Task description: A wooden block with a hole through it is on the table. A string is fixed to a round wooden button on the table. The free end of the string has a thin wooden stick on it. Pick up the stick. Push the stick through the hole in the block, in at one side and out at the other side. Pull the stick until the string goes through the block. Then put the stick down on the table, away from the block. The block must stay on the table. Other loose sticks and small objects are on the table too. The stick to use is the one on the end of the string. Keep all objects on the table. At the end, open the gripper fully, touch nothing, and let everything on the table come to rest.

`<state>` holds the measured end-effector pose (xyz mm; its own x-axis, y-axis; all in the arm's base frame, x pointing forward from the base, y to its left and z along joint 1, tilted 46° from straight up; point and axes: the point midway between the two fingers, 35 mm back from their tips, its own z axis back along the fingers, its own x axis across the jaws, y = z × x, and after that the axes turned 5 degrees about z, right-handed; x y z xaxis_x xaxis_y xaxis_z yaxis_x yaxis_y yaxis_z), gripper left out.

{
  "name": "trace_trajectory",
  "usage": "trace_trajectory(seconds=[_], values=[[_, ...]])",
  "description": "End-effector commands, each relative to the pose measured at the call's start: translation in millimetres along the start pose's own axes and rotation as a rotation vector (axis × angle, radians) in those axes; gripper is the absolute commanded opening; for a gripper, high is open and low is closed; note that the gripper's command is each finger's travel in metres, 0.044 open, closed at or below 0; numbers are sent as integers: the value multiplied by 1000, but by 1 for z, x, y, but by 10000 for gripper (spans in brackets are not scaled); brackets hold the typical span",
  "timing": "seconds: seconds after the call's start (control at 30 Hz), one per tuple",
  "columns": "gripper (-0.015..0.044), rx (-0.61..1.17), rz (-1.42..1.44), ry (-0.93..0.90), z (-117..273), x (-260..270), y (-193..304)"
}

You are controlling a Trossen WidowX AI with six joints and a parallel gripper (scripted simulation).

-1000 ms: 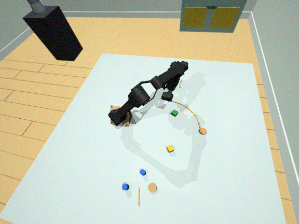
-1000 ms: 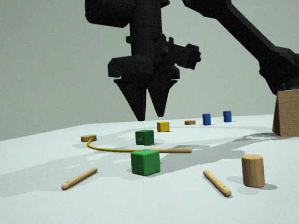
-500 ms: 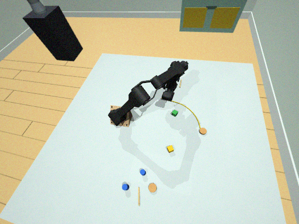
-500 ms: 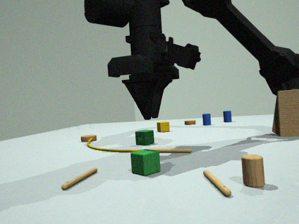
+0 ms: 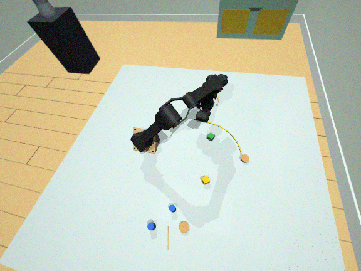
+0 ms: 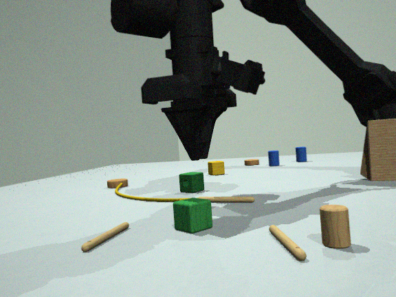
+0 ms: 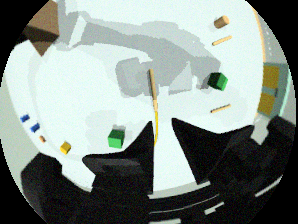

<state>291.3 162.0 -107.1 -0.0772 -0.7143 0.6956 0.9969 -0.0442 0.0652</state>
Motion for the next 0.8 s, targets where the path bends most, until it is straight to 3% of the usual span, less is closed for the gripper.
trace_trajectory(seconds=[0.0, 0.77], values=[[123, -5, 9, -5, -8, 0, -1], [123, -4, 8, -6, -46, 1, -1]])
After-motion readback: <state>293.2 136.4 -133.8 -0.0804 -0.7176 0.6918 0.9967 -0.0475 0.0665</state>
